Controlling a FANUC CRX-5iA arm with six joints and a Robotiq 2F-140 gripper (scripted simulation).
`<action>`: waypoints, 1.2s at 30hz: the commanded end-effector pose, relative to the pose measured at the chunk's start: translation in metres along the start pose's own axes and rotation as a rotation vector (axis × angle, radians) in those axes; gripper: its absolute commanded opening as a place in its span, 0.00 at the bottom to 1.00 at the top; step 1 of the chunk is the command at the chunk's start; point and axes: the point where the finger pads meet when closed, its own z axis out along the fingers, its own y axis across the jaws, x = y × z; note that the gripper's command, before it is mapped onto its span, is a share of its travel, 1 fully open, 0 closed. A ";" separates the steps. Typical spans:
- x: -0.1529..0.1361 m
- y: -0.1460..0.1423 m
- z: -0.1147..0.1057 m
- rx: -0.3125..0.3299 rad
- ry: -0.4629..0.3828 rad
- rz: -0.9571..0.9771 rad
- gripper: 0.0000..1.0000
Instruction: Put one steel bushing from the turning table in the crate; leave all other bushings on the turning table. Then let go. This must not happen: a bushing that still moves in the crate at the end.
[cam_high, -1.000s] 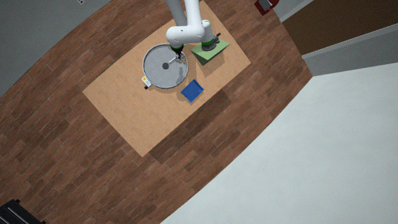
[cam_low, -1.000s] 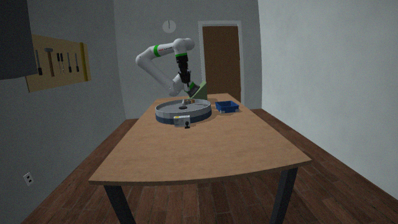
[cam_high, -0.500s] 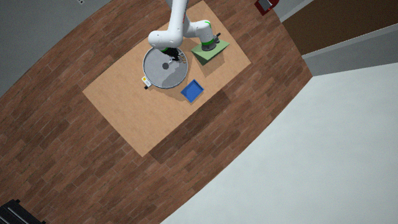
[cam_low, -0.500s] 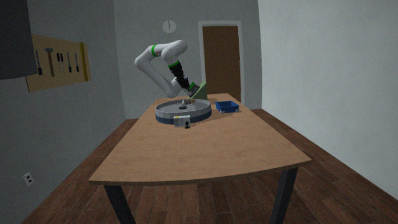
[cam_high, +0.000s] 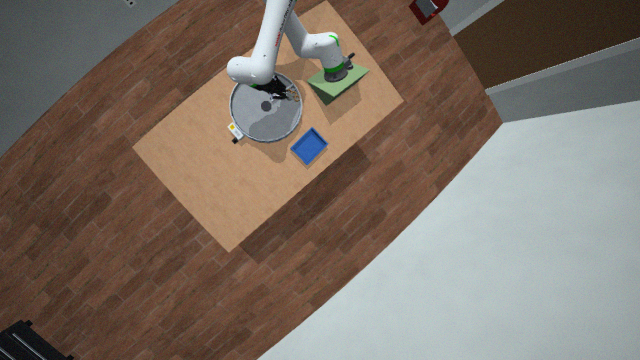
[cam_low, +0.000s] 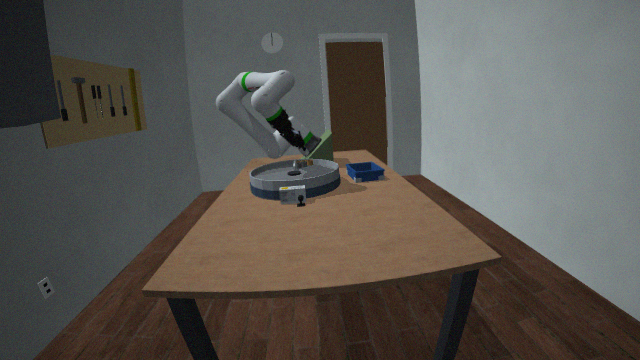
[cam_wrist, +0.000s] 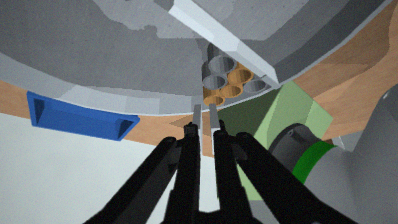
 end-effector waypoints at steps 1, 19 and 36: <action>0.000 0.000 0.000 0.000 -0.001 0.000 0.06; 0.000 0.000 0.000 0.000 -0.001 0.000 0.06; 0.001 0.001 -0.001 -0.011 -0.001 0.001 0.06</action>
